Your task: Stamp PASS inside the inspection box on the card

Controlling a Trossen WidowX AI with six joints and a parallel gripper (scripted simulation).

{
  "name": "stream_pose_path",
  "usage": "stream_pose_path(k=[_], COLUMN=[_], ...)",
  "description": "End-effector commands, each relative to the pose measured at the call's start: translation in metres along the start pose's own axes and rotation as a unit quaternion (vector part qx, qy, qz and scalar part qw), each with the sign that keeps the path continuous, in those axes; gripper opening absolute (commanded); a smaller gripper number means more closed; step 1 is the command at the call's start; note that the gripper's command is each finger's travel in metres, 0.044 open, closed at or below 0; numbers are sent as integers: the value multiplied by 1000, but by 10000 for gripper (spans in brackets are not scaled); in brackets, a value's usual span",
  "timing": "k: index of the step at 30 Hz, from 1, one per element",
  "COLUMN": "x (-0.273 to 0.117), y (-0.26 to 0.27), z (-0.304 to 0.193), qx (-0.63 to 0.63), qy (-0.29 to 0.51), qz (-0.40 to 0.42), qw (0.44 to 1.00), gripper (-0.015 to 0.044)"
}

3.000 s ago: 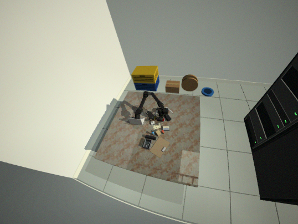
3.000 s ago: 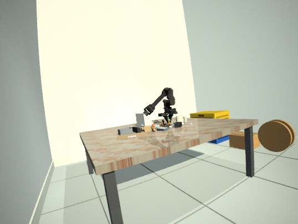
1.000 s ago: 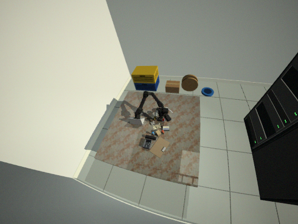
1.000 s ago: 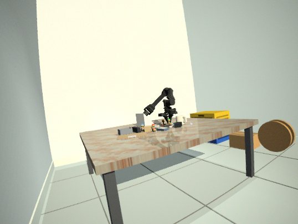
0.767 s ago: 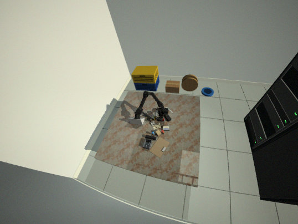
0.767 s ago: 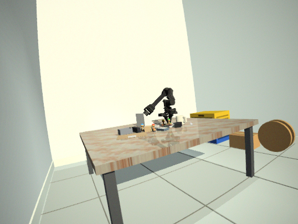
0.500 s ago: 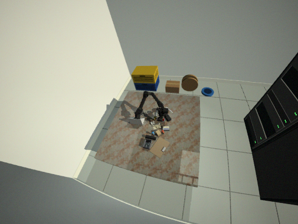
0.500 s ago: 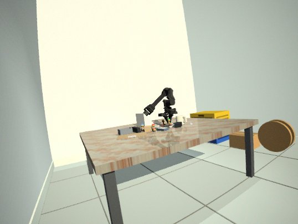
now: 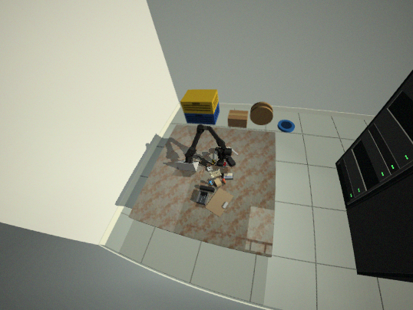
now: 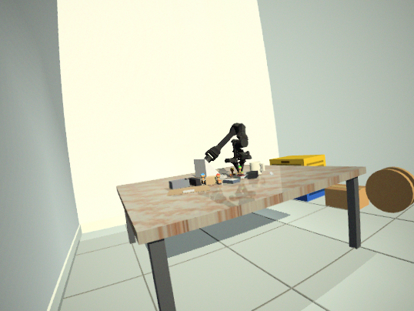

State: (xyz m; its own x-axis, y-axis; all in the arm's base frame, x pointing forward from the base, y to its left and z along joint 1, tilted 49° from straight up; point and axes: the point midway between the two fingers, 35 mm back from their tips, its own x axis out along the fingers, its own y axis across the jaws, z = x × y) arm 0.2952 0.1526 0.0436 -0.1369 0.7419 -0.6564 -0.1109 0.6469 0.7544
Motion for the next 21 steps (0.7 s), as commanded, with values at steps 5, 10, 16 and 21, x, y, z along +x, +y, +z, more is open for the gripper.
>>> stream_pose_path(k=[5,10,16,21], x=[-4,-9,-18,-26], y=[1,1,0,0], z=[0,1,1,2], qx=[-2,-2,-2,-2], qy=[0,0,0,0], qz=[2,2,1,1], qw=[1000,1000,1000,1000], gripper=[0,0,0,0])
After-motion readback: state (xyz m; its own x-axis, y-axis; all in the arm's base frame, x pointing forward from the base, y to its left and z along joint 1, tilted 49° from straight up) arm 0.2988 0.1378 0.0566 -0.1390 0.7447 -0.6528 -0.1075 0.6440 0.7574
